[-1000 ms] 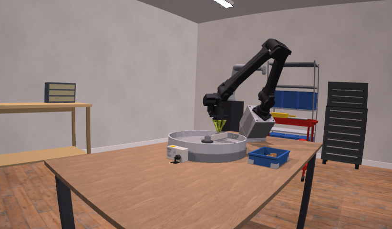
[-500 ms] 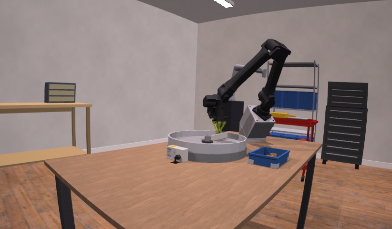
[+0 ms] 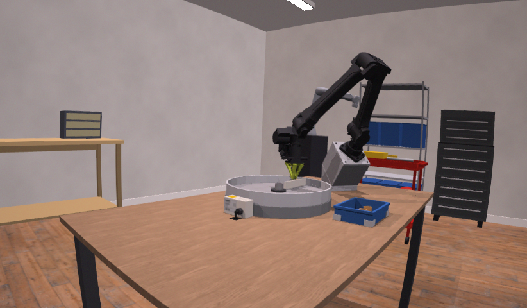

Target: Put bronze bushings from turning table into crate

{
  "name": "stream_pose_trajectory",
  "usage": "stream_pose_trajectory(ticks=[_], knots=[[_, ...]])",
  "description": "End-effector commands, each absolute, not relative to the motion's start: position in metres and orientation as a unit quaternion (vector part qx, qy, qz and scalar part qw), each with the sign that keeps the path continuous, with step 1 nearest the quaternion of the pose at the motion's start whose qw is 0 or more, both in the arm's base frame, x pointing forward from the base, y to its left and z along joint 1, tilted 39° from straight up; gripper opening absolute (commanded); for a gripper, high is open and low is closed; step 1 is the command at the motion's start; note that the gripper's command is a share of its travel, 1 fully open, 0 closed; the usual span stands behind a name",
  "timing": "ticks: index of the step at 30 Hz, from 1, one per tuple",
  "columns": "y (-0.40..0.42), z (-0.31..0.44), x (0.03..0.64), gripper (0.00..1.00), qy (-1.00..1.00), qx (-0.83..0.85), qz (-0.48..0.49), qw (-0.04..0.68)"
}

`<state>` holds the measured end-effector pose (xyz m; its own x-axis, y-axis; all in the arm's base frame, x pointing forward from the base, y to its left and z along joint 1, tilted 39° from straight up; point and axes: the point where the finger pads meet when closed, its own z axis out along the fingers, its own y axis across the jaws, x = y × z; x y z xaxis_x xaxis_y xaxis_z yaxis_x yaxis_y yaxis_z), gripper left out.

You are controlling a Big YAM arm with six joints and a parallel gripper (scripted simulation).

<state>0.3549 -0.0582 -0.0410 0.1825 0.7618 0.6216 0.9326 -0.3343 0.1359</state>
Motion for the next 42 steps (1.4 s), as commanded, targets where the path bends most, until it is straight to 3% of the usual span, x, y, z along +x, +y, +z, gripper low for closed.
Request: stream_pose_trajectory(ticks=[1, 42], knots=[[-0.0602, -0.0395, 0.3572, 0.12, -0.559, -0.758, -0.310, 0.134], [-0.0636, -0.0428, 0.3560, 0.12, -0.558, -0.758, -0.311, 0.132]])
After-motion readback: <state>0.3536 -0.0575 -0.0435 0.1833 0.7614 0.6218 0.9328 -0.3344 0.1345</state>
